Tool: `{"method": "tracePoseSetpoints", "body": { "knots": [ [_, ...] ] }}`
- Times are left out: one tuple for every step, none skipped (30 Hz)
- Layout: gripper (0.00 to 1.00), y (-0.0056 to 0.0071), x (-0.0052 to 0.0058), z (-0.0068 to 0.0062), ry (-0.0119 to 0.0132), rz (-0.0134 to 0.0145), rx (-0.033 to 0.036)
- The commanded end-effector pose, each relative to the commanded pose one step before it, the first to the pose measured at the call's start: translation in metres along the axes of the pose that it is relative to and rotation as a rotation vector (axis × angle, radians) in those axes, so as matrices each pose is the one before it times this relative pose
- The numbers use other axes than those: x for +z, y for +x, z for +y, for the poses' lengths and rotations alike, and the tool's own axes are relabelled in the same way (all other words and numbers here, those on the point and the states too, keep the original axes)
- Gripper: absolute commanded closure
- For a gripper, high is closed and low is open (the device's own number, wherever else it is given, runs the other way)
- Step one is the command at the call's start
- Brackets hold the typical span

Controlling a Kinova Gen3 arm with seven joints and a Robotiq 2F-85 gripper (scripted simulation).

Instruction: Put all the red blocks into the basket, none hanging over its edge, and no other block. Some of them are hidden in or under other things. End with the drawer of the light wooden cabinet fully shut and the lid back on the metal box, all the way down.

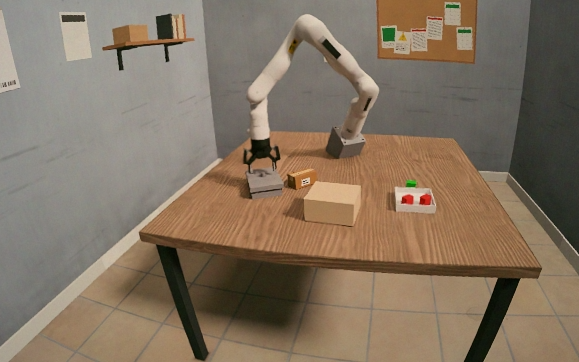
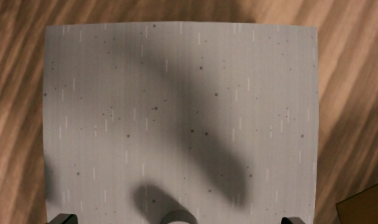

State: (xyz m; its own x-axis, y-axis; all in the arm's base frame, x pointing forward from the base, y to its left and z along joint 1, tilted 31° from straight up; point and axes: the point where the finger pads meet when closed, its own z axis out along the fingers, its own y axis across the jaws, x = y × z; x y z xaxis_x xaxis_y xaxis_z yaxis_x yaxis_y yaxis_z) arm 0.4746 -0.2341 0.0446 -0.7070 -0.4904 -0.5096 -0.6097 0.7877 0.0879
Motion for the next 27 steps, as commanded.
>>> {"method": "tracePoseSetpoints", "body": {
  "knots": [
    [0.00, -0.00091, 0.00228, 0.00140, -0.00064, 0.00032, -0.00493],
    [0.00, 0.00000, 0.00000, 0.00000, 0.00000, 0.00000, 0.00000],
    [0.00, 0.00000, 0.00000, 0.00000, 0.00000, 0.00000, 0.00000],
    [0.00, 0.00000, 0.00000, 0.00000, 0.00000, 0.00000, 0.00000],
    [0.00, 0.00000, -0.00001, 0.00001, -0.00002, -0.00001, 0.00000],
    [0.00, -0.00003, -0.00006, 0.00004, -0.00011, -0.00006, -0.00003],
    [0.00, -0.00009, -0.00017, 0.00009, -0.00028, -0.00015, -0.00009],
    [0.00, -0.00016, -0.00031, 0.00017, -0.00052, -0.00028, -0.00016],
    [0.00, -0.00026, -0.00050, 0.00028, -0.00084, -0.00044, -0.00026],
    [0.00, -0.00038, -0.00072, 0.00040, -0.00120, -0.00063, -0.00037],
    [0.00, -0.00034, -0.00096, 0.00000, 0.00014, -0.00032, -0.00050],
    [0.00, -0.00025, -0.00108, -0.00022, 0.00079, -0.00010, -0.00046],
    [0.00, -0.00004, -0.00093, -0.00008, 0.00015, -0.00004, -0.00007],
    [0.00, -0.00004, -0.00111, -0.00009, 0.00018, -0.00005, -0.00008],
    [0.00, -0.00006, -0.00130, -0.00013, 0.00024, -0.00007, -0.00011],
    [0.00, -0.00007, -0.00150, -0.00016, 0.00029, -0.00008, -0.00014],
    [0.00, -0.00008, -0.00170, -0.00018, 0.00033, -0.00009, -0.00016],
    [0.00, -0.00010, -0.00190, -0.00022, 0.00040, -0.00010, -0.00019],
    [0.00, 0.00000, 0.00000, 0.00000, 0.00000, 0.00000, 0.00000],
    [0.00, 0.00000, 0.00000, 0.00000, 0.00000, 0.00000, 0.00000],
    [0.00, -0.00012, -0.00210, -0.00027, 0.00049, -0.00013, -0.00024],
    [0.00, -0.00012, -0.00230, -0.00029, 0.00053, -0.00013, -0.00025],
    [0.00, -0.00016, -0.00249, -0.00037, 0.00066, -0.00017, -0.00033],
    [0.00, -0.00009, -0.00272, -0.00042, 0.00080, -0.00017, -0.00020],
    [0.00, 0.00019, -0.00310, -0.00068, 0.00133, -0.00028, 0.00039],
    [0.00, 0.00023, -0.00309, -0.00032, 0.00068, -0.00013, 0.00387],
    [0.00, 0.00023, -0.00312, -0.00013, 0.00032, -0.00007, 0.00384]
  ]
}}
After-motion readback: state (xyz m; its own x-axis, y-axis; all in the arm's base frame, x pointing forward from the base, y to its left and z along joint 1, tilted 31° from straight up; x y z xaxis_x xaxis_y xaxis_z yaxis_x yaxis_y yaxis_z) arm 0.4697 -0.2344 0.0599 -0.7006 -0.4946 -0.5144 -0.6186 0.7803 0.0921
